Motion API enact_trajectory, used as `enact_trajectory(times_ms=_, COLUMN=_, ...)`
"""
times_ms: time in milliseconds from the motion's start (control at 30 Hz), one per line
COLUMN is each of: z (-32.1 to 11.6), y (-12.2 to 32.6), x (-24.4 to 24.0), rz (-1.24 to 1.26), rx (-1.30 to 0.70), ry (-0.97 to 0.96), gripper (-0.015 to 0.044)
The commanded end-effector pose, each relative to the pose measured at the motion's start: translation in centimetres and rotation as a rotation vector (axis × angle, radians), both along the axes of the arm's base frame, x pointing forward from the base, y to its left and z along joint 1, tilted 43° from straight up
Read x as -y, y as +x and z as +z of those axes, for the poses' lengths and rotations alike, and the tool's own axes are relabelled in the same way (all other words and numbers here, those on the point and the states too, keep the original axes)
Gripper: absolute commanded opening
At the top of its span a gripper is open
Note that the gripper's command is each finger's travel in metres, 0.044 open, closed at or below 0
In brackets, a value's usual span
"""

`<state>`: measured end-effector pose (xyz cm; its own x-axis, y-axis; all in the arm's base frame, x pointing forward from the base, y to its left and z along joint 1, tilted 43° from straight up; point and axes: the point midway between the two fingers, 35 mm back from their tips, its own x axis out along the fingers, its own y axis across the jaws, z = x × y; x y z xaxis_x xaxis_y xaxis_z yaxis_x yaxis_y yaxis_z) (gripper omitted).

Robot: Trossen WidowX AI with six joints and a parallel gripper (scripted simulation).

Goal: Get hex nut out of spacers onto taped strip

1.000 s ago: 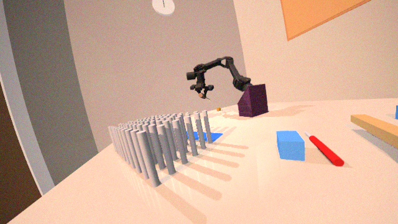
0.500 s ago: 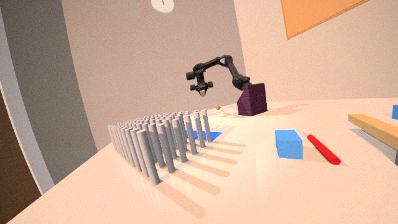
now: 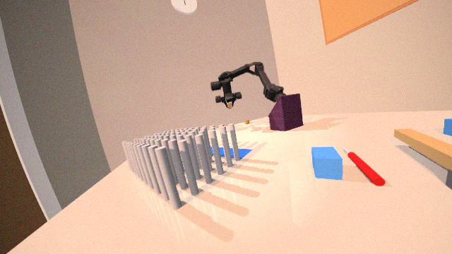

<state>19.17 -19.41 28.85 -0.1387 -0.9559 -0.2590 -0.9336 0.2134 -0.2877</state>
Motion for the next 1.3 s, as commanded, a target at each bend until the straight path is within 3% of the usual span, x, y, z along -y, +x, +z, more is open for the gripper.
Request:
enact_trajectory(times_ms=0, z=-0.2, y=0.1, x=0.2, rz=-0.002, rx=-0.008, ry=0.000, gripper=0.0000)
enact_trajectory(times_ms=1267, z=-2.3, y=1.0, x=1.6, rz=-0.013, rx=-0.004, ry=0.021, gripper=0.0000)
